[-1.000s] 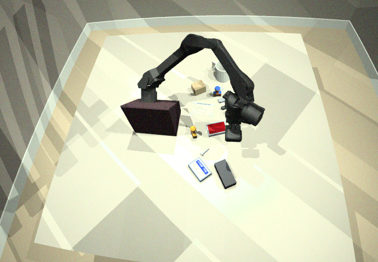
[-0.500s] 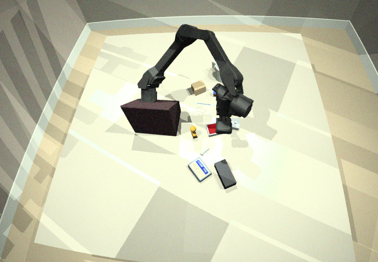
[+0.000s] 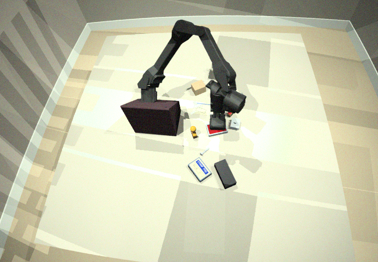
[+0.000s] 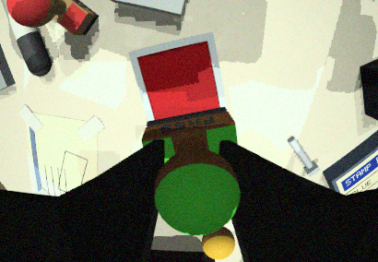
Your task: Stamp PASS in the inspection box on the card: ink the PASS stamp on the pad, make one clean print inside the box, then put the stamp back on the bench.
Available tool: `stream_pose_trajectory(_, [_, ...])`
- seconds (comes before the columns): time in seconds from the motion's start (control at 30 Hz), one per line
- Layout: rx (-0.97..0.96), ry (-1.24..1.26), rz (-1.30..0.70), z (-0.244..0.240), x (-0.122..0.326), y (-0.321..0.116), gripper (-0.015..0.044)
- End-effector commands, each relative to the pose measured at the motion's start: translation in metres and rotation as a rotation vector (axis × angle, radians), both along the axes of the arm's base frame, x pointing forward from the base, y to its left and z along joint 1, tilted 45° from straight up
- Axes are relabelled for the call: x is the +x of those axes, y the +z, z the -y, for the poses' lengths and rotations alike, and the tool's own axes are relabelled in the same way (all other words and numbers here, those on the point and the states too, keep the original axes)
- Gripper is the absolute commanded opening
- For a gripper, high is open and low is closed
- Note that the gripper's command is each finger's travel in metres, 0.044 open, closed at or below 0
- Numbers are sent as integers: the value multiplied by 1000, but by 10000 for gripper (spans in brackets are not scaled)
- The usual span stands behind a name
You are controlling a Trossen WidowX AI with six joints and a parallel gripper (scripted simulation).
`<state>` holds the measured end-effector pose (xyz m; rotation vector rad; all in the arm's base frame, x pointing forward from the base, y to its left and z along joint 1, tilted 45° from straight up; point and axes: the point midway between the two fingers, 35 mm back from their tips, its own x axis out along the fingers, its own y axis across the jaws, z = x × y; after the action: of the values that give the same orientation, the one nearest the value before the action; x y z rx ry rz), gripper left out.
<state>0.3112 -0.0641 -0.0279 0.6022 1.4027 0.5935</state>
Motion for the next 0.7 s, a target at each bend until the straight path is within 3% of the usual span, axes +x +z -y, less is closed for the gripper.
stream_pose_trajectory(0.0, [0,-4,-3,-2,-1,-1,0])
stream_pose_trajectory(0.67, [0,-4,-3,-11,1,-11,0])
